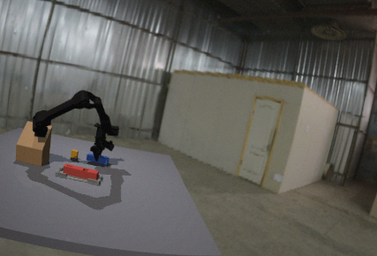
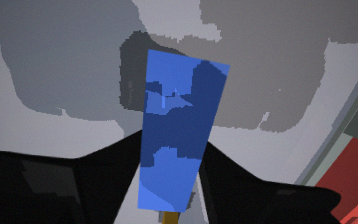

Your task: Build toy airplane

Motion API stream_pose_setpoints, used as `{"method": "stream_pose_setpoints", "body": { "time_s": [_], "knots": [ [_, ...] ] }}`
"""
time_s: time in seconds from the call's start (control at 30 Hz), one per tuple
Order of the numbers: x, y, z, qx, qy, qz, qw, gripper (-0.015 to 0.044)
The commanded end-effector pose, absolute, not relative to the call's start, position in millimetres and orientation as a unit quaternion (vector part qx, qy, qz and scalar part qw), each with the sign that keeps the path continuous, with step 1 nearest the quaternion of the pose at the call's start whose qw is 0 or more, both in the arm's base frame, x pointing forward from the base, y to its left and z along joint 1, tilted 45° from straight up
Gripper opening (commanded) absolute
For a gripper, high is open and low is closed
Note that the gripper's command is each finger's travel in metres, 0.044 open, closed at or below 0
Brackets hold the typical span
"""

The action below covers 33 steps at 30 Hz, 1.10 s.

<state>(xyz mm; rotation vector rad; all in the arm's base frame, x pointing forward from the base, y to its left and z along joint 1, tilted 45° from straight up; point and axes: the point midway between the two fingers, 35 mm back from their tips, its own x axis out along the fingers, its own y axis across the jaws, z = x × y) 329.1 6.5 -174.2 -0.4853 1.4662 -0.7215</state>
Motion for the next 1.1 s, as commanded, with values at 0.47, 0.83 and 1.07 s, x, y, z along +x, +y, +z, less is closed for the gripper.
{"method": "stream_pose_setpoints", "body": {
  "time_s": [0.47, 0.83, 1.07],
  "knots": [
    [338.6, 40.5, -146.4, -0.222, 0.639, -0.309, 0.669, 0.0],
    [339.2, 63.7, -122.1, -0.217, 0.644, -0.311, 0.665, 0.0],
    [337.9, 78.4, -105.2, -0.216, 0.647, -0.312, 0.661, 0.0]
  ]
}}
